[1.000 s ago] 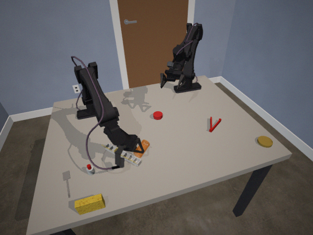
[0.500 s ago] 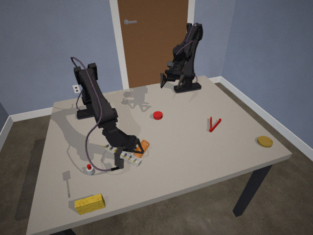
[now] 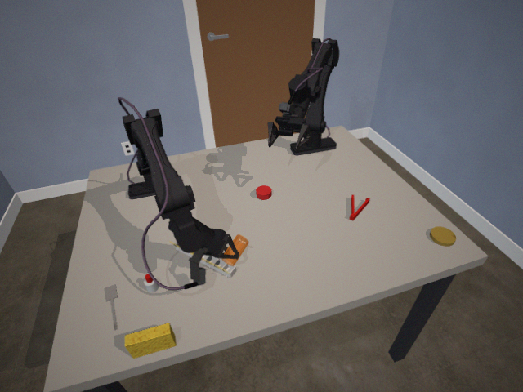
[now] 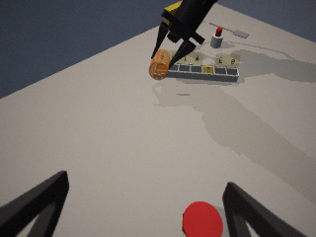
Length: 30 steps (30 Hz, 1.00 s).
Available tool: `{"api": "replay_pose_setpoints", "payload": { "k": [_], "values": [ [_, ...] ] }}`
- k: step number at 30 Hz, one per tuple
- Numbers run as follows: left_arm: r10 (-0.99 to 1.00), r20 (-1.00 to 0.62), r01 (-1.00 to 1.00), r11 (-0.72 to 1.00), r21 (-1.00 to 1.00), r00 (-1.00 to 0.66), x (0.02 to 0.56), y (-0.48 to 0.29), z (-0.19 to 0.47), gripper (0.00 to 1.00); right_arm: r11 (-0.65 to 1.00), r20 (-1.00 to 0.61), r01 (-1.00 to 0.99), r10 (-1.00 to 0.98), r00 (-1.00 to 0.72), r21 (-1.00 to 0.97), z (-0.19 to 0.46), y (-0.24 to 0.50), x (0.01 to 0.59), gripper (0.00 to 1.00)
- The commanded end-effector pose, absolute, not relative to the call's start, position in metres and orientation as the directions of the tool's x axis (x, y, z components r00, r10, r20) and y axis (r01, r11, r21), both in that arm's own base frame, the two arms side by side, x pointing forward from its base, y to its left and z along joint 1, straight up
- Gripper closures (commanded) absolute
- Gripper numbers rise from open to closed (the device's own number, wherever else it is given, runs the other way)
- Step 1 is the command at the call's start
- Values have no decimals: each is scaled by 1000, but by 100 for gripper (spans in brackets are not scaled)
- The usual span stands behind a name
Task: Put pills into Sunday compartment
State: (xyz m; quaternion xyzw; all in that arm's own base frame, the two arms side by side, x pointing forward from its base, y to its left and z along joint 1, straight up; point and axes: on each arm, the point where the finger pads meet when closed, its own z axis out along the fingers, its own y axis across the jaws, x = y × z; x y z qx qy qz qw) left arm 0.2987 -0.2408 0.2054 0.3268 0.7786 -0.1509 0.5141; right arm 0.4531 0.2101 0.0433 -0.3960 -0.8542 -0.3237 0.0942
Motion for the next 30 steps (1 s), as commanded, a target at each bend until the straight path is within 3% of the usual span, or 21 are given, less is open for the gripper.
{"api": "replay_pose_setpoints", "payload": {
  "k": [1,30],
  "values": [
    [329,-916,661,744,101,-229,300,-243,218,0,473,411,708,588,-697,525,66,216,460,64],
    [329,-916,661,744,101,-229,300,-243,218,0,454,452,720,567,-688,525,70,216,462,64]
  ]
}}
